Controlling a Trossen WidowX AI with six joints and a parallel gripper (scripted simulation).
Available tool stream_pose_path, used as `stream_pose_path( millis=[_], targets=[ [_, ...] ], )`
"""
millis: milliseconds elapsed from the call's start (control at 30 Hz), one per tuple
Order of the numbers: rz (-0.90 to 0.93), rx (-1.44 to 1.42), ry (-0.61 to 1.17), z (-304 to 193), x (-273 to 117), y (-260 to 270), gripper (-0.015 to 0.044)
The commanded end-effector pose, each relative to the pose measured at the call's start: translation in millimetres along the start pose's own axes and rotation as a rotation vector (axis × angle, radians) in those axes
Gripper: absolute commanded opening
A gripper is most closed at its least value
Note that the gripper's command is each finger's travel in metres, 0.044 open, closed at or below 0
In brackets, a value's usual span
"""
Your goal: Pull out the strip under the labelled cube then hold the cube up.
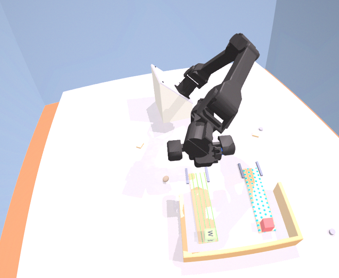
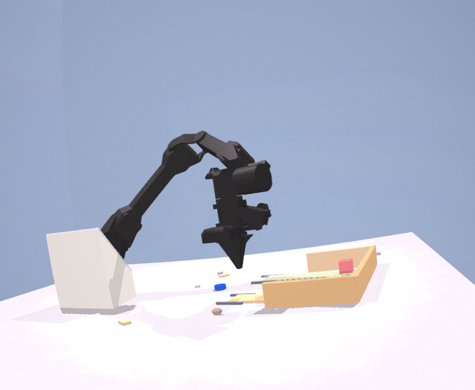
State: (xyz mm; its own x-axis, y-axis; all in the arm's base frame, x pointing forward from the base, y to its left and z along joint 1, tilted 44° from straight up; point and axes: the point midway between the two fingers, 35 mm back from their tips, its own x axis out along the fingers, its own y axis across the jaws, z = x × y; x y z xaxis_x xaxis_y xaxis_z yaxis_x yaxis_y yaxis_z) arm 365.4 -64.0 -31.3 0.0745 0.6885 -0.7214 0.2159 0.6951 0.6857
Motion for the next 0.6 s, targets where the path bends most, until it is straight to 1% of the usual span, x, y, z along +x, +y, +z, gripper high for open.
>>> stream_pose_path(
  millis=[0,567],
  targets=[
    [-0.006,-0.005,0.002,1,5,-1,0.0000],
    [-0.005,-0.005,0.002,3,33,-3,0.0000]
  ],
)
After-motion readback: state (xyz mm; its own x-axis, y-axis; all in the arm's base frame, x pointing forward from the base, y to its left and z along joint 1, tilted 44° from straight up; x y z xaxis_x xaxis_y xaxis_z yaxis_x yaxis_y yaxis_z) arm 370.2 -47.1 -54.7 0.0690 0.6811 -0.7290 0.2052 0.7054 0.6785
